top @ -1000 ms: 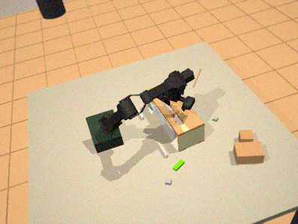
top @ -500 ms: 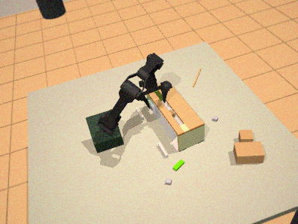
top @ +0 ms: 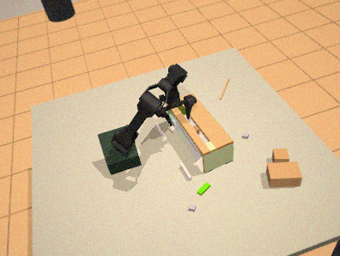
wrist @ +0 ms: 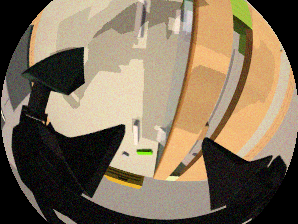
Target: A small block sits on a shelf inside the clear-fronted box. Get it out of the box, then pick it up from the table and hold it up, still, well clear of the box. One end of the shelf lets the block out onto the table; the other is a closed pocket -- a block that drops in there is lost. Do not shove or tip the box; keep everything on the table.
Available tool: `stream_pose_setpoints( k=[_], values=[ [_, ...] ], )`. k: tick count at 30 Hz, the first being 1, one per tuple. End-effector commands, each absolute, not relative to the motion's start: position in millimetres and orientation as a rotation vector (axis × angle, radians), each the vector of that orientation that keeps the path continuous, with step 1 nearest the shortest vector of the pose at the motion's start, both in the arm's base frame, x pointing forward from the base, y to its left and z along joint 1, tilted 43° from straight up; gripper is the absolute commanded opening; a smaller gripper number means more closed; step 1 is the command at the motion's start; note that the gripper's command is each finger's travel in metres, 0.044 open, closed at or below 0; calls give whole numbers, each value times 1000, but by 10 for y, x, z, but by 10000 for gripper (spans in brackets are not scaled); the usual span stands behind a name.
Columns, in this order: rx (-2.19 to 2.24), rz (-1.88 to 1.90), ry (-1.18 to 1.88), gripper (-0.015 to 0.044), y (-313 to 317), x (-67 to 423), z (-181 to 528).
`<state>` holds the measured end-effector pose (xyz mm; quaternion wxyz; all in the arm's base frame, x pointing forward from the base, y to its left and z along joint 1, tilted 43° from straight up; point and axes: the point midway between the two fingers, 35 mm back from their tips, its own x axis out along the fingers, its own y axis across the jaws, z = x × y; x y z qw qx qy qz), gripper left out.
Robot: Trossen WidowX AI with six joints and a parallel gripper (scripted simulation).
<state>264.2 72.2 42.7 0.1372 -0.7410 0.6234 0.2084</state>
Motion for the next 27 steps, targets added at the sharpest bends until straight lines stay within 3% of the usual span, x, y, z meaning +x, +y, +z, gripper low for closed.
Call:
stream_pose_setpoints(
  k=[1,27],
  values=[
    [-2151,602,1803,400,683,2660,378],
    [-2152,599,1804,400,440,2723,42]
  ],
)
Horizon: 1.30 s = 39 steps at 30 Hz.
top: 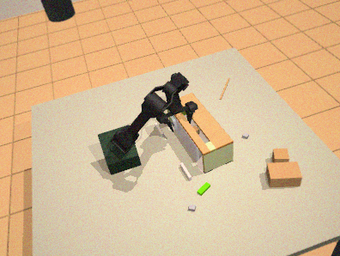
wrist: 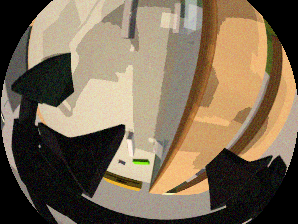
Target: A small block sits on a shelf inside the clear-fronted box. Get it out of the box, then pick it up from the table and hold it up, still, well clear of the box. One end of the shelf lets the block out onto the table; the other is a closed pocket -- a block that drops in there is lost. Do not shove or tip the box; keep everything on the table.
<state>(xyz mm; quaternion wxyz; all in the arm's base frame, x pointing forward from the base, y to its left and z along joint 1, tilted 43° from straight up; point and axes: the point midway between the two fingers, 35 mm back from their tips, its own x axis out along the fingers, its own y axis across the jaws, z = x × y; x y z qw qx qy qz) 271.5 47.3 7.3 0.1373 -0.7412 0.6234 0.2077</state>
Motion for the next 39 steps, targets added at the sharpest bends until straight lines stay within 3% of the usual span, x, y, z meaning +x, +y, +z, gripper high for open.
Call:
stream_pose_setpoints(
  k=[1,39],
  values=[
    [-2152,598,1804,400,430,2724,30],
    [-2147,598,1809,400,-16,2827,382]
  ],
)
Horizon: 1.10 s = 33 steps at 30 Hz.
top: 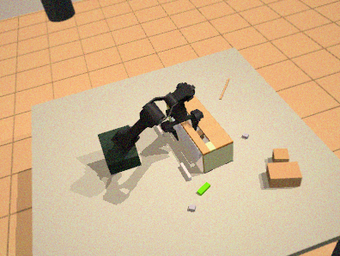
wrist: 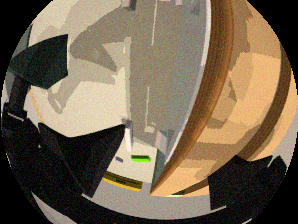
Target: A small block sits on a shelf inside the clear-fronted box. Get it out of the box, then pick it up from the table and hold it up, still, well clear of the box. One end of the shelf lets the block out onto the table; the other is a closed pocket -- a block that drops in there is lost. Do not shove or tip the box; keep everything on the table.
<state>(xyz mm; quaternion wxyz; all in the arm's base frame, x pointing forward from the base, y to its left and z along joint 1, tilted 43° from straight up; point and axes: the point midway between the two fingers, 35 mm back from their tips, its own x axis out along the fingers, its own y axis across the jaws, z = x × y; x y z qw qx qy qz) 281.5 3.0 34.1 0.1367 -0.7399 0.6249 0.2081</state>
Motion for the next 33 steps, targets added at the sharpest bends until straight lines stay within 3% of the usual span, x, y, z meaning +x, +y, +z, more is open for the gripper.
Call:
stream_pose_setpoints(
  k=[1,33],
  values=[
    [-2148,598,1809,400,-30,2830,395],
    [-2148,598,1809,400,-91,2851,453]
  ],
)
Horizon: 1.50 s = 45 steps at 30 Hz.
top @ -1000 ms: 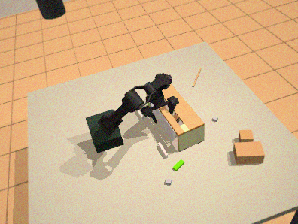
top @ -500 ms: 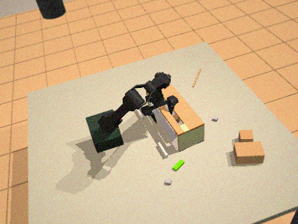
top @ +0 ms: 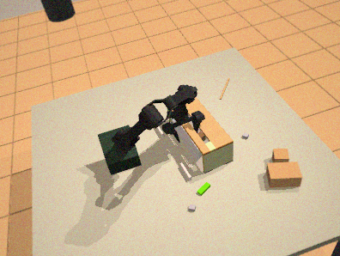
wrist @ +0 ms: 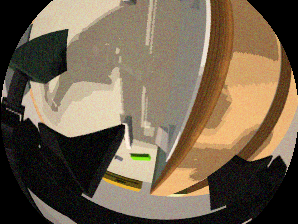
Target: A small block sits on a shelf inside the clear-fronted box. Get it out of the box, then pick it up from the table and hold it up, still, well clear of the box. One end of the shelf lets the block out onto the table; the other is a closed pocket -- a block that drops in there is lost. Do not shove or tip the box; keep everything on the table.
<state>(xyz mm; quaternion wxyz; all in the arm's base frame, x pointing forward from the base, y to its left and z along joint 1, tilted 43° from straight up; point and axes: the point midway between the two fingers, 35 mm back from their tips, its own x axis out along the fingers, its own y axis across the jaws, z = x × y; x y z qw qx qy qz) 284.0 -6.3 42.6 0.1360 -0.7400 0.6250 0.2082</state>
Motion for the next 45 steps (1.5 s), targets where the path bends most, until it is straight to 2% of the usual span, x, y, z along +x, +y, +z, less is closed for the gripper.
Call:
stream_pose_setpoints(
  k=[1,45],
  values=[
    [-2148,598,1809,400,-98,2853,460],
    [-2149,596,1811,400,-417,2932,758]
  ],
)
